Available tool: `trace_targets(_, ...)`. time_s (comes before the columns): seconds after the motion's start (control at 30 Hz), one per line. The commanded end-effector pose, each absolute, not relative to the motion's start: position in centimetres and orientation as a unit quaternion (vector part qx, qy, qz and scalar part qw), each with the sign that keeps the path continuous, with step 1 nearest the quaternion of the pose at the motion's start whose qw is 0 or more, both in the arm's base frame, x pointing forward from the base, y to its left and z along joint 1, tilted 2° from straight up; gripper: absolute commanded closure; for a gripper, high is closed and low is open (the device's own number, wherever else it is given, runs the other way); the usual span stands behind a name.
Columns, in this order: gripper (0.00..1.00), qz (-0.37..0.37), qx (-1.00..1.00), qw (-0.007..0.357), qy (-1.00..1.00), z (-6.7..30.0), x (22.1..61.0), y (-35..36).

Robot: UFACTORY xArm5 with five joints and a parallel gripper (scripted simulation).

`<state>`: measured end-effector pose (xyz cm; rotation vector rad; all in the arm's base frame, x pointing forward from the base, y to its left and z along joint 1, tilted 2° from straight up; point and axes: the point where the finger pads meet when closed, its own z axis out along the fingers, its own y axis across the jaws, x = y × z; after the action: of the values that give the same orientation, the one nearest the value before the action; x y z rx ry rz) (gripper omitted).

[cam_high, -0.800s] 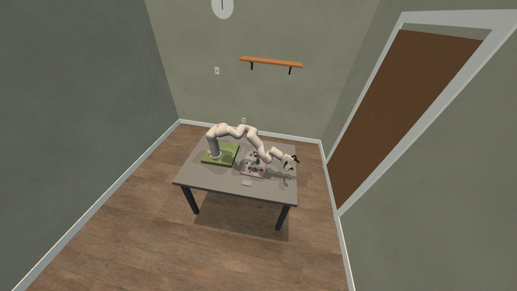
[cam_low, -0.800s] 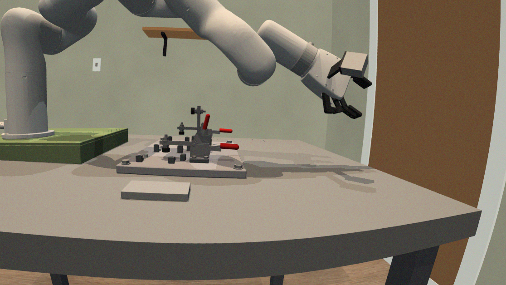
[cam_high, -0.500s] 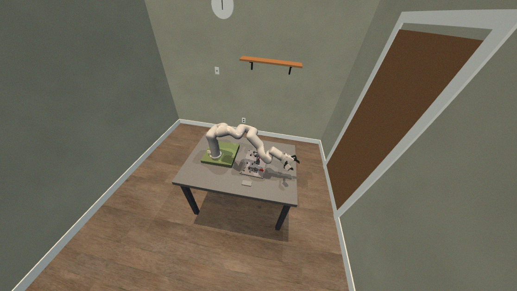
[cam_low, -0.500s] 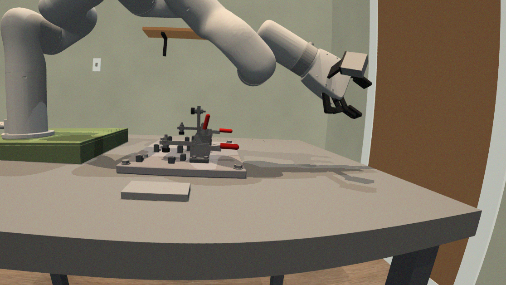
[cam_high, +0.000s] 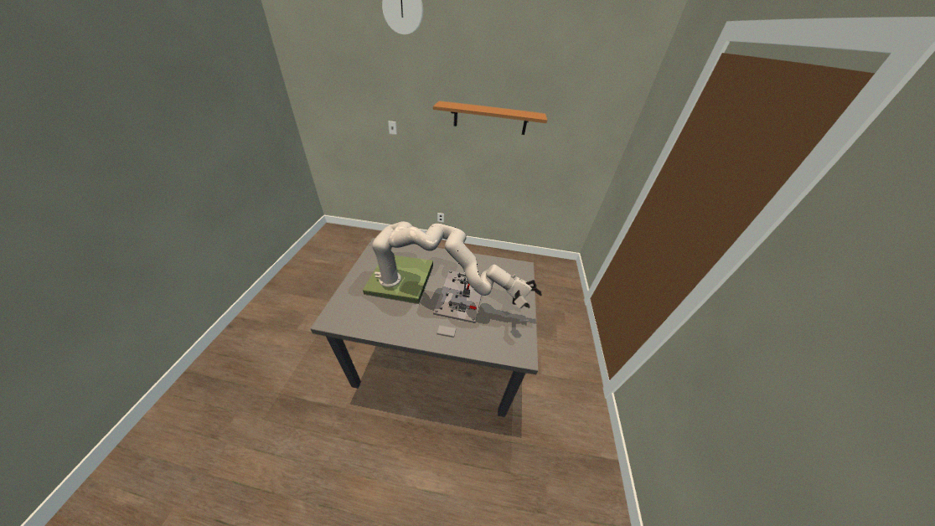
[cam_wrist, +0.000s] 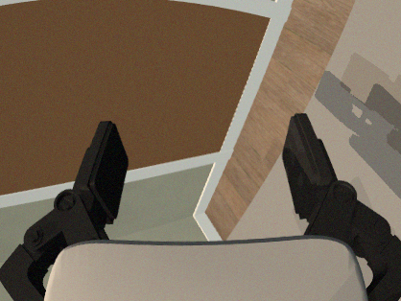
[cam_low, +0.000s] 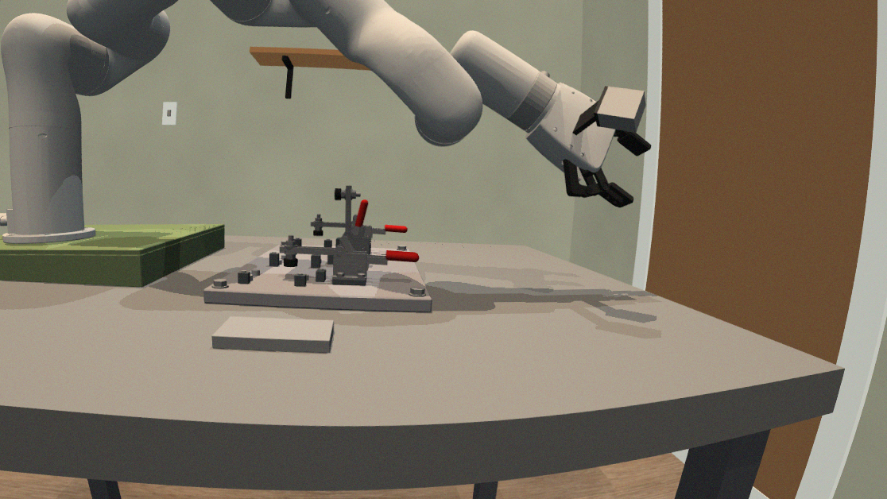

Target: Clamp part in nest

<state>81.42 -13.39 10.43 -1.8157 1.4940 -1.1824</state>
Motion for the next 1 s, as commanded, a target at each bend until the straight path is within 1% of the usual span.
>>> trace_targets(0.0, 0.0, -0.419, -0.71, 0.209, 0.526, 11.9, 80.0, -14.2)
trace_targets(0.03, 0.0, -0.41, -0.727, 0.191, 0.516, 12.3, 79.3, -14.5)
trace_targets(0.07, 0.0, -0.41, -0.728, 0.191, 0.516, 12.3, 79.2, -14.5)
trace_targets(0.1, 0.0, -0.401, -0.744, 0.175, 0.506, 12.6, 78.5, -14.7)
trace_targets(0.13, 0.0, -0.398, -0.748, 0.171, 0.503, 12.7, 78.2, -14.8)
trace_targets(0.23, 0.0, -0.376, -0.78, 0.139, 0.48, 13.4, 76.4, -15.2)
trace_targets(0.3, 0.0, -0.376, -0.78, 0.139, 0.48, 13.4, 76.4, -15.2)
trace_targets(0.37, 0.0, -0.35, -0.813, 0.108, 0.452, 14.0, 74.0, -15.6)
trace_targets(0.43, 0.0, -0.34, -0.825, 0.097, 0.441, 14.2, 73.1, -15.7)
trace_targets(0.63, 0.0, -0.287, -0.876, 0.053, 0.385, 15.2, 68.1, -16.0)
trace_targets(0.7, 0.0, -0.272, -0.888, 0.043, 0.369, 15.4, 66.7, -16.0)
trace_targets(0.77, 0.0, -0.248, -0.905, 0.03, 0.344, 15.7, 64.4, -15.9)
trace_targets(0.87, 0.0, -0.243, -0.908, 0.028, 0.339, 15.8, 63.9, -15.9)
trace_targets(0.9, 0.0, -0.214, -0.927, 0.014, 0.308, 16.1, 61.1, -15.8)
trace_targets(0.93, 0.0, -0.214, -0.927, 0.014, 0.308, 16.1, 61.1, -15.8)
trace_targets(0.97, 0.0, -0.198, -0.936, 0.009, 0.291, 16.2, 59.5, -15.7)
